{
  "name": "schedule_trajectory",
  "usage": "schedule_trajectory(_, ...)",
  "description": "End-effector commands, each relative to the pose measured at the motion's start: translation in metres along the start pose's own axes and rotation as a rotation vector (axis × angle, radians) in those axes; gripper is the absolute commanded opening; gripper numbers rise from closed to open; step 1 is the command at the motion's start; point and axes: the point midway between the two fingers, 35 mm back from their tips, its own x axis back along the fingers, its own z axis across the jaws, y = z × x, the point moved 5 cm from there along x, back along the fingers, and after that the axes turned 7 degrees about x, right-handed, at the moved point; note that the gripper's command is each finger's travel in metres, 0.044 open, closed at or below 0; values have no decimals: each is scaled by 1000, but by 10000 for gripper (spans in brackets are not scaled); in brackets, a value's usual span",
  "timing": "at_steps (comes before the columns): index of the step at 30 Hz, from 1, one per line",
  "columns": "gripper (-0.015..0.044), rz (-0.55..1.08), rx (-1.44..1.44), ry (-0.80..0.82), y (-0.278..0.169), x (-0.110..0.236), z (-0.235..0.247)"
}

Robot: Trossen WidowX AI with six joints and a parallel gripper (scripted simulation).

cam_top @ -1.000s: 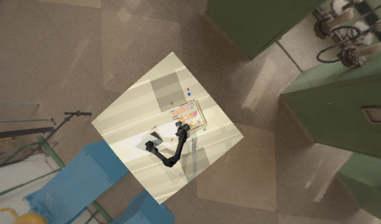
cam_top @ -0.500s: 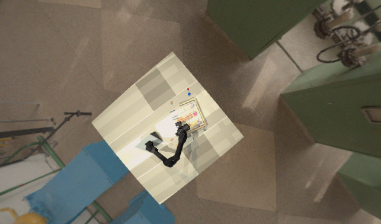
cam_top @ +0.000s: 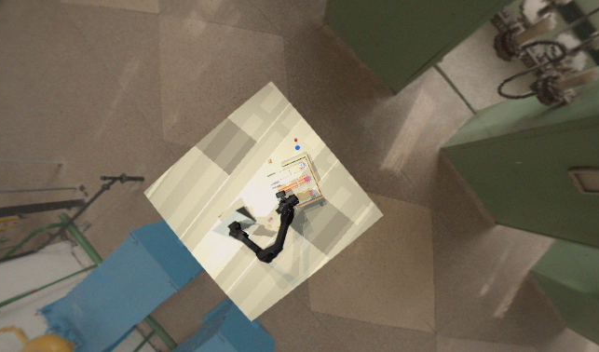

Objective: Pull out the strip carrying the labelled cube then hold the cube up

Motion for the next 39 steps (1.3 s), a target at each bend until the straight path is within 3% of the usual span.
schedule_trajectory(1, 0, 6, 4, 0, -1, -3, 0)
schedule_trajectory(39, 0, 8, 6, 1, -59, -5, 7)
